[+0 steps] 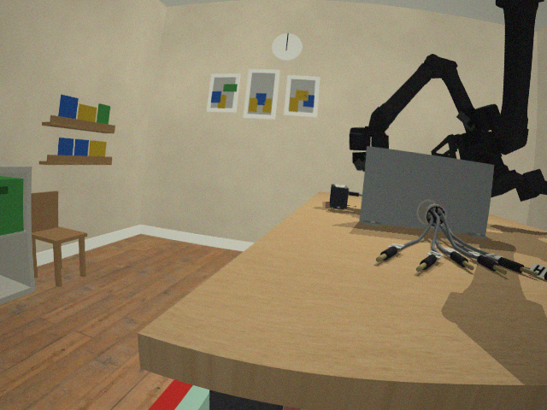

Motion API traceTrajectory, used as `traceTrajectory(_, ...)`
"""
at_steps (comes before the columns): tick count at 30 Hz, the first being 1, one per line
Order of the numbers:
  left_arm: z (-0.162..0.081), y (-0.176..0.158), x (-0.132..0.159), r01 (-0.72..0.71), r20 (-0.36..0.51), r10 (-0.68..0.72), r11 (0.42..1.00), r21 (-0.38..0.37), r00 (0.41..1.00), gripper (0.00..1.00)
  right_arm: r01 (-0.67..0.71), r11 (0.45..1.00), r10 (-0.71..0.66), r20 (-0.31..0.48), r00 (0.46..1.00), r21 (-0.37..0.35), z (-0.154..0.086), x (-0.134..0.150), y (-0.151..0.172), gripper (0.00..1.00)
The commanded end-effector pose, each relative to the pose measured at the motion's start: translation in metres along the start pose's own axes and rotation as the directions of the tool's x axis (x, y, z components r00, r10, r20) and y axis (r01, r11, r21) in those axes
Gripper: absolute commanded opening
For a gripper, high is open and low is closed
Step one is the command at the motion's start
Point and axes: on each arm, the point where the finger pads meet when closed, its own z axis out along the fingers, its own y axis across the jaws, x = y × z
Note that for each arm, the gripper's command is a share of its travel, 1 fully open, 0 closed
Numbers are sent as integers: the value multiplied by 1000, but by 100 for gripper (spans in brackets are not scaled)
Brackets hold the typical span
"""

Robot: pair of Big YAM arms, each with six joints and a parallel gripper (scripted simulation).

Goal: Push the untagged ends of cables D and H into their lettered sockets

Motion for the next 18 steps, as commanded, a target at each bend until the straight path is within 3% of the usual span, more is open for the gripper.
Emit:
traceTrajectory(1, 5, -3, -9, 16, 16, -16, 1000, -5, 1000, 100, 253, 967, -252, 29, 967, -37, -10, 2, 7, 5)
traceTrajectory(5, 5, -3, -9, 16, 16, -16, 1000, -5, 1000, 100, 331, 943, -330, 37, 943, -34, -10, 2, 8, 5)
traceTrajectory(9, 5, -3, -9, 16, 16, -16, 1000, -5, 1000, 100, 469, 883, -468, 56, 882, -22, -10, -8, 7, 5)
traceTrajectory(18, 5, -3, -9, 16, 16, -16, 1000, -5, 1000, 100, 720, 694, -717, 103, 690, 6, -12, -37, 6, 5)
